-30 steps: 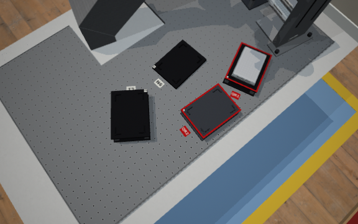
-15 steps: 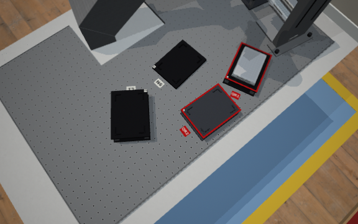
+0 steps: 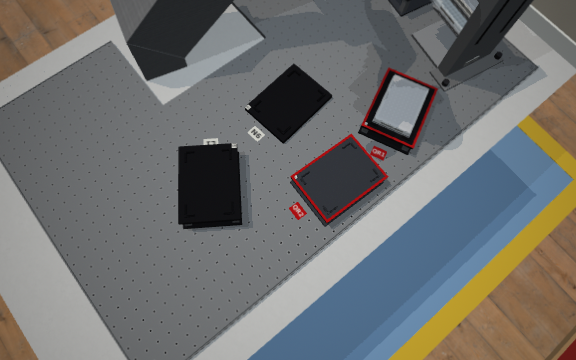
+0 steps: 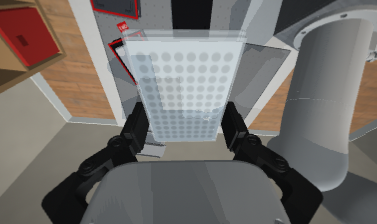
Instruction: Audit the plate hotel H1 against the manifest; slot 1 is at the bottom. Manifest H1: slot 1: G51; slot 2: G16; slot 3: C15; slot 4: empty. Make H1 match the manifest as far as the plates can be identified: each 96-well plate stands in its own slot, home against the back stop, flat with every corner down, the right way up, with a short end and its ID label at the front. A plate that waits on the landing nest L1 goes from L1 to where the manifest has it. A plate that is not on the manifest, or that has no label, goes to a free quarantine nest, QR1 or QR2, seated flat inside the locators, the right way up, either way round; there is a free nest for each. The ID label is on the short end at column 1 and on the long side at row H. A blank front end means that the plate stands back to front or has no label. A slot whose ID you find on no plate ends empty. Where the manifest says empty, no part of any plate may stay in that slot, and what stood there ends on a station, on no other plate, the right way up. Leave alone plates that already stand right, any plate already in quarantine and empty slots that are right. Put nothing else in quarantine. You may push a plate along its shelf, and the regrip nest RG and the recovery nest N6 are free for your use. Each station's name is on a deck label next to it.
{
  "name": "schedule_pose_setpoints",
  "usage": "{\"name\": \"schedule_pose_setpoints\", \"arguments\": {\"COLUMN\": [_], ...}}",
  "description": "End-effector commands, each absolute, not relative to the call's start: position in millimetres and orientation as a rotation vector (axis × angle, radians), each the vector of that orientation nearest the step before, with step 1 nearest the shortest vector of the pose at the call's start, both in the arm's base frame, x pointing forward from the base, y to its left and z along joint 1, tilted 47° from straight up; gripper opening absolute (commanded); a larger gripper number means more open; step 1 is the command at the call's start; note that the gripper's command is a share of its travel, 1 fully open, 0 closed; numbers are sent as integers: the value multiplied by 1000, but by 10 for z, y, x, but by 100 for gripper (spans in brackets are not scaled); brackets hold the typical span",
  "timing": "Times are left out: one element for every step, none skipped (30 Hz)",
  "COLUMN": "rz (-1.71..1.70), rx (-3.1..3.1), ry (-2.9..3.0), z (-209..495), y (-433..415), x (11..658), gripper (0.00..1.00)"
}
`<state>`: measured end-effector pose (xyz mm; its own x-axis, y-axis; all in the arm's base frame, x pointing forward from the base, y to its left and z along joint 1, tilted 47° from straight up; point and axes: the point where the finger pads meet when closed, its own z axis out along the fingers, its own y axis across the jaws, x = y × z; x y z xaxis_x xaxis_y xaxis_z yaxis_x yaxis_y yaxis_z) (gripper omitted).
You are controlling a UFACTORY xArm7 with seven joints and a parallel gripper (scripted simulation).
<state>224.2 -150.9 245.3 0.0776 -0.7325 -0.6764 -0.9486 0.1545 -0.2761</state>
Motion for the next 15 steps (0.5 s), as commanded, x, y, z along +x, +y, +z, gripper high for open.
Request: {"name": "schedule_pose_setpoints", "arguments": {"rz": [370,370,370,370,370,370,370,370,370,370,370,370,370,370,370], "rx": [-1624,-1624,-1624,-1624,-1624,-1624,-1624,-1625,-1625,-1625,-1625,-1625,-1625,-1625,-1625], "ry": [1701,1701,1701,1701,1701,1701,1701,1701,1701,1701,1701,1701,1701,1701,1701], "z": [2338,2301,2265,2228,2192,2155,2119,2082,2077,2077,2077,2077,2077,2077,2077], "y": [-1627,-1656,-1686,-1715,-1745,-1774,-1804,-1833,-1837,-1838,-1838,-1838,-1838,-1838,-1838], "x": [2193,2176,2158,2141,2123,2106,2088,2071,2068,2068,2069,2069,2069,2069,2069], "gripper": [0,0,0,0,0,0,0,0,0,0,0,0,0,0,0]}}
